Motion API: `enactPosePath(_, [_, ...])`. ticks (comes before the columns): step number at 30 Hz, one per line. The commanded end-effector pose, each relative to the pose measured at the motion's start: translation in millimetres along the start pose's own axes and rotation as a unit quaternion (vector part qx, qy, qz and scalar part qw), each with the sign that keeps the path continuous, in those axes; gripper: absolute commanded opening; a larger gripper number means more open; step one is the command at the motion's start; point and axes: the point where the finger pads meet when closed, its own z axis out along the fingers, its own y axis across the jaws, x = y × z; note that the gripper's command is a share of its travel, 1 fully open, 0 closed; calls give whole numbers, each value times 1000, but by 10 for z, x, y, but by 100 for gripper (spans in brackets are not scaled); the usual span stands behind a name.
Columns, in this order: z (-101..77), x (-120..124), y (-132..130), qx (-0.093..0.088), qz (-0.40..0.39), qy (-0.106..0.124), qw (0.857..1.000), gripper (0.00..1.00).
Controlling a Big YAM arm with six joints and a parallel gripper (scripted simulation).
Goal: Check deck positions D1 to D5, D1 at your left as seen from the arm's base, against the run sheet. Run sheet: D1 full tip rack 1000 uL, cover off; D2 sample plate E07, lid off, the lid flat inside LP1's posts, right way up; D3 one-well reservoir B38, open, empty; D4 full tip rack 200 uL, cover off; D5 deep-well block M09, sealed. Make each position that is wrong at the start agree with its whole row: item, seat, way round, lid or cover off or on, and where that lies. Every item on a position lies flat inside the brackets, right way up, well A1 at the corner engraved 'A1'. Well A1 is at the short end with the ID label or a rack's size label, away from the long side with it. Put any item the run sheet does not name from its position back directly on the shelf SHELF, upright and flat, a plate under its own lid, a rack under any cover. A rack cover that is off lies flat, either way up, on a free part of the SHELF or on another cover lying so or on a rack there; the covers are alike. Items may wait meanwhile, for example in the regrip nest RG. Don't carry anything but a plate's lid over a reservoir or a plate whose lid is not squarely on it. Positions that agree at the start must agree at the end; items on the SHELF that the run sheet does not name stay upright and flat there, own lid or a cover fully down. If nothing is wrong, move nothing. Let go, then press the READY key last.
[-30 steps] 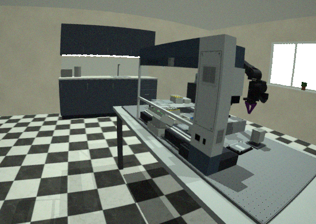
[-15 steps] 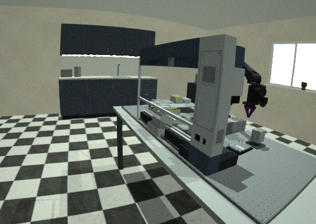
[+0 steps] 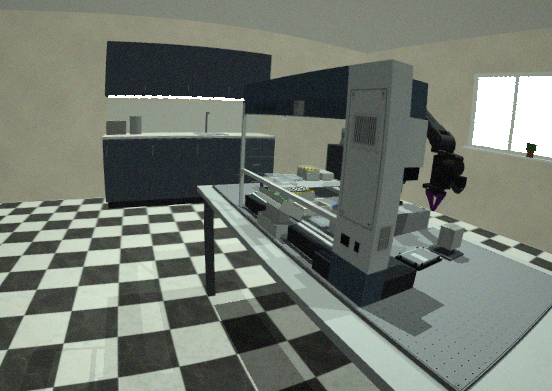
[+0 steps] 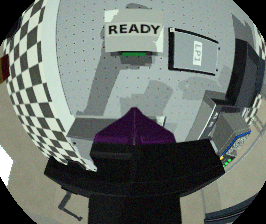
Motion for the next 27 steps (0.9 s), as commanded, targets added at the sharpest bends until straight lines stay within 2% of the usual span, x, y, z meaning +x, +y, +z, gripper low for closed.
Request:
enactPosePath(1, [7, -76, 12, 3, -1, -9, 1000, 0])
enactPosePath(2, [-68, -146, -15, 7, -1, -22, 1000, 0])
enactPosePath(3, [36, -75, 8, 3, 0, -10, 1000, 0])
enactPosePath(4, [57, -75, 9, 3, -1, -9, 1000, 0])
enactPosePath(16, [259, -75, 13, 3, -1, -9, 1000, 0])
enactPosePath(18, [259, -75, 13, 3, -1, -9, 1000, 0])
enactPosePath(19, [188, -160, -19, 7, -1, -22, 1000, 0])
enactPosePath(20, [293, -73, 9, 3, -1, -9, 1000, 0])
enactPosePath(27, [411, -73, 12, 3, -1, -9, 1000, 0])
